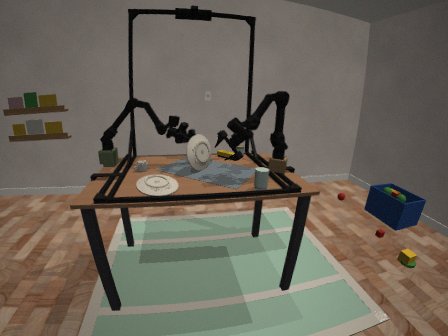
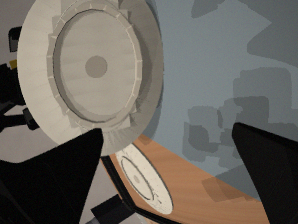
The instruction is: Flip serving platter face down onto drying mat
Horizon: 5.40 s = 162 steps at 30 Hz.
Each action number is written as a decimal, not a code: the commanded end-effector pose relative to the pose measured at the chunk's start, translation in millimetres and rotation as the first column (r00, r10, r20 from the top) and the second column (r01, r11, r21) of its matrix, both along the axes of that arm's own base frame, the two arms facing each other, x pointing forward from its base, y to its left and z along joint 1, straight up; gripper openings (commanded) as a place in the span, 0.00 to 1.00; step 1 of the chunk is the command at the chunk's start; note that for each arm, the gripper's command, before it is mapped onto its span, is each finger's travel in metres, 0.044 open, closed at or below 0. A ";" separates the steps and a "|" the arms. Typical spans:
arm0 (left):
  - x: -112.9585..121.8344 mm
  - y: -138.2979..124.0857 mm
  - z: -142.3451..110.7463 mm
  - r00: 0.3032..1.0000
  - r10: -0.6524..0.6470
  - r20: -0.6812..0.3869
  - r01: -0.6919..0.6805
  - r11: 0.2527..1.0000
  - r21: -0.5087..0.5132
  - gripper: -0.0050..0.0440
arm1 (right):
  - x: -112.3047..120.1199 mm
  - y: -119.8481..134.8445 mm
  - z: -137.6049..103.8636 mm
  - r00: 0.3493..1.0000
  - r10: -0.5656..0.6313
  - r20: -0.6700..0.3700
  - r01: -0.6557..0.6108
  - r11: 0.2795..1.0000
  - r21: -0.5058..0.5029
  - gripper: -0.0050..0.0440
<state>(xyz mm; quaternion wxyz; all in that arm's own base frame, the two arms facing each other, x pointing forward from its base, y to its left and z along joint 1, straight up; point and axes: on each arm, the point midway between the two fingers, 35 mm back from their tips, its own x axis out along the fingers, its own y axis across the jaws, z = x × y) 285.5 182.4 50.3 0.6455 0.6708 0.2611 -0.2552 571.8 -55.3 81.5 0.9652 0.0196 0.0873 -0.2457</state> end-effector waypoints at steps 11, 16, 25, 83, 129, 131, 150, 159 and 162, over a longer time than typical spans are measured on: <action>-96.0 -36.0 -42.1 0.999 -0.005 -0.039 0.003 0.999 -0.037 1.00 | -10.8 4.8 -3.7 1.000 -0.005 -0.030 0.005 1.000 0.022 1.00; -96.0 -36.0 -42.1 0.999 -0.005 -0.039 0.003 0.999 -0.036 1.00 | -19.2 9.5 -7.2 0.997 -0.003 -0.074 0.007 0.999 0.046 1.00; -96.0 -36.0 -42.1 0.999 -0.005 -0.039 0.003 0.999 -0.036 1.00 | -36.5 19.0 -17.3 0.987 0.002 -0.163 0.013 0.995 0.094 1.00; -96.0 -36.0 -42.1 0.999 -0.005 -0.039 0.003 0.999 -0.036 1.00 | -100.7 54.2 -97.7 0.858 0.073 -0.508 0.085 0.956 0.281 1.00; -96.0 -36.0 -42.1 0.999 -0.005 -0.039 0.003 0.999 -0.036 1.00 | -112.9 61.1 -147.7 0.764 0.125 -0.633 0.137 0.927 0.348 1.00; -96.0 -36.0 -42.1 0.999 -0.005 -0.039 0.003 0.999 -0.036 1.00 | -115.0 62.6 -147.7 0.764 0.125 -0.633 0.137 0.927 0.349 1.00; -96.0 -36.0 -42.1 0.999 -0.005 -0.039 0.003 0.999 -0.036 1.00 | -139.0 77.5 -147.4 0.758 0.129 -0.640 0.140 0.925 0.352 1.00; -96.0 -36.0 -42.1 0.999 -0.004 -0.039 0.002 0.999 -0.035 1.00 | -148.6 82.2 -147.4 0.755 0.129 -0.643 0.141 0.926 0.351 1.00; -96.0 -36.0 -42.1 0.999 -0.003 -0.039 0.002 0.999 -0.035 1.00 | -151.6 83.6 -147.4 0.754 0.129 -0.644 0.141 0.926 0.351 1.00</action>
